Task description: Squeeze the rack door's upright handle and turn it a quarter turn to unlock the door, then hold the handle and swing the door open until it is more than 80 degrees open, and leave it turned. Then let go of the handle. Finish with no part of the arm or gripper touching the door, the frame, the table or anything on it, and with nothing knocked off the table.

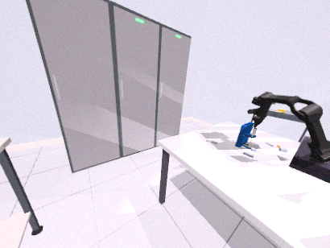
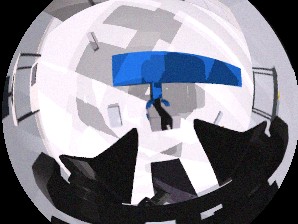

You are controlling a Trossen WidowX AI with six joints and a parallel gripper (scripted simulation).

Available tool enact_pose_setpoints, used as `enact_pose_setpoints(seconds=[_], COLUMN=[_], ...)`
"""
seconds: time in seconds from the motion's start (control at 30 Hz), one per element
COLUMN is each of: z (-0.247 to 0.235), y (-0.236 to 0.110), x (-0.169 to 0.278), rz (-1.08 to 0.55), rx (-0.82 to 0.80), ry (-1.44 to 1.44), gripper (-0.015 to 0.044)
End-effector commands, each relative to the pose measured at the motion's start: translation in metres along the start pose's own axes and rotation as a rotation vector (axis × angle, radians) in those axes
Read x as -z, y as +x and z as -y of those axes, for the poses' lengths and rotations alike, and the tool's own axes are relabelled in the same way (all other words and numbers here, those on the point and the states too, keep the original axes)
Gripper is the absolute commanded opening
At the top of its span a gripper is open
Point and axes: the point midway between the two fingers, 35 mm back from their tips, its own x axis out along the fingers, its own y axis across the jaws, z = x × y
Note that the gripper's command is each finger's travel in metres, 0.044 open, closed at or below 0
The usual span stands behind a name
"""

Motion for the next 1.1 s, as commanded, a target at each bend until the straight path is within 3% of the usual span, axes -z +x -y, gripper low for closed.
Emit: enact_pose_setpoints(seconds=[0.0, 0.17, 1.07], z=[0.006, 0.011, 0.006], y=[-0.003, -0.005, 0.032], x=[0.002, 0.004, 0.004], rz=[-0.023, -0.037, -0.07], rx=[-0.087, -0.154, -0.123], ry=[0.058, 0.107, 0.098], gripper=[0.0299, 0.0299, 0.0299])
